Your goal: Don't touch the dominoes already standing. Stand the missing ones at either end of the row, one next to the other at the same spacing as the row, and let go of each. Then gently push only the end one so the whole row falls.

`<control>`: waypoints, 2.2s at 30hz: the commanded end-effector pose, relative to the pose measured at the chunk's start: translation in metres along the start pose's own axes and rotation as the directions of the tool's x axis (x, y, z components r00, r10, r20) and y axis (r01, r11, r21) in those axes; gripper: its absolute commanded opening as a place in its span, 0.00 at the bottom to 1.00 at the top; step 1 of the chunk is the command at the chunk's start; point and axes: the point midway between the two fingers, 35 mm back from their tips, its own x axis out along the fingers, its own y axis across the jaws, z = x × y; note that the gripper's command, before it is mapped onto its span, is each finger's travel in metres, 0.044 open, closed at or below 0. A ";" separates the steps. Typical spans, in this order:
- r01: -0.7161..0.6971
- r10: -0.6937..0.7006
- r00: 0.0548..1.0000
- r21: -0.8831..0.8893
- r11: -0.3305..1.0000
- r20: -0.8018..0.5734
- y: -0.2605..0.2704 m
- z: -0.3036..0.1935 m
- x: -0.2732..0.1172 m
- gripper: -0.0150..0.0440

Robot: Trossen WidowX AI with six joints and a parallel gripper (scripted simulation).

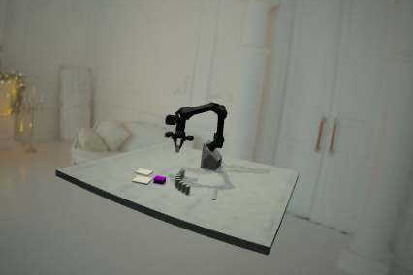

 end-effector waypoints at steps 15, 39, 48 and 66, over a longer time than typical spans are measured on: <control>-0.022 0.022 1.000 0.005 1.000 0.000 0.063 0.040 0.044 0.44; -0.033 0.033 0.999 0.003 0.999 0.001 0.071 0.035 0.137 0.44; -0.033 0.033 0.999 0.003 0.999 0.001 0.071 0.035 0.137 0.70; -0.023 0.023 1.000 0.000 1.000 -0.001 0.064 0.037 0.017 1.00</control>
